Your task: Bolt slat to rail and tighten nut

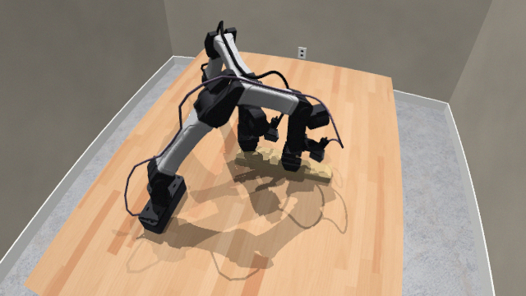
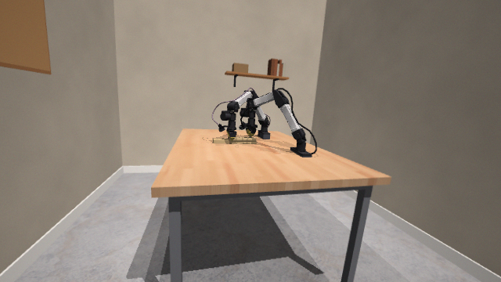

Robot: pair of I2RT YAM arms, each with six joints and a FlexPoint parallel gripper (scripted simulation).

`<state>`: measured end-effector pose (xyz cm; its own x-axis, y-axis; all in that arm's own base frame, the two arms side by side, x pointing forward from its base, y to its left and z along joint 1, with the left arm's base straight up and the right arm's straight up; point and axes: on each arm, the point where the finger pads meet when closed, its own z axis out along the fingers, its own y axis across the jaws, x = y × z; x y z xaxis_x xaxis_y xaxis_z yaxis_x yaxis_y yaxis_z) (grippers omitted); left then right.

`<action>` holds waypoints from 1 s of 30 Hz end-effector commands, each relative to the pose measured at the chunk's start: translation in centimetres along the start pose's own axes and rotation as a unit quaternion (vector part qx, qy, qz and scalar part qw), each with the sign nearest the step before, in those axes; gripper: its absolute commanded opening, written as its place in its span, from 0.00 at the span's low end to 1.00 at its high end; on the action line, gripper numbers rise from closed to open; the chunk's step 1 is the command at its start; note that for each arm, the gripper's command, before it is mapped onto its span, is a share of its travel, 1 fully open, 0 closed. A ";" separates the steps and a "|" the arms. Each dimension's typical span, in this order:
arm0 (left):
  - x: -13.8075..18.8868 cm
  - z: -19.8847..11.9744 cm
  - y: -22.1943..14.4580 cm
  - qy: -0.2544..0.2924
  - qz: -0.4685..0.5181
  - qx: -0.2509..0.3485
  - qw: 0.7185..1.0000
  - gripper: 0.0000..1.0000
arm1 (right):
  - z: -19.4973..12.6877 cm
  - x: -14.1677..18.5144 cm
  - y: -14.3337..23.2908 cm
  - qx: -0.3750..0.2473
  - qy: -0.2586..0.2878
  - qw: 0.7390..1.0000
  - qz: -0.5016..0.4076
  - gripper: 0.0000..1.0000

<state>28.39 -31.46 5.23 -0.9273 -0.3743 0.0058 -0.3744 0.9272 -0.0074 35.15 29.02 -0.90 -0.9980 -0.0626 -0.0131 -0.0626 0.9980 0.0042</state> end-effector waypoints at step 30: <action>-0.1 0.5 -0.3 0.000 0.230 -0.003 0.973 0.14 | -0.4 -0.2 0.2 -0.004 -0.005 1.000 0.001 0.67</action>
<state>28.39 -31.45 5.22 -0.9956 -0.0935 0.0037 -0.0935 0.9956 -0.0084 35.15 29.02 -0.90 -0.9980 -0.0626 -0.0131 -0.0626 0.9980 0.0042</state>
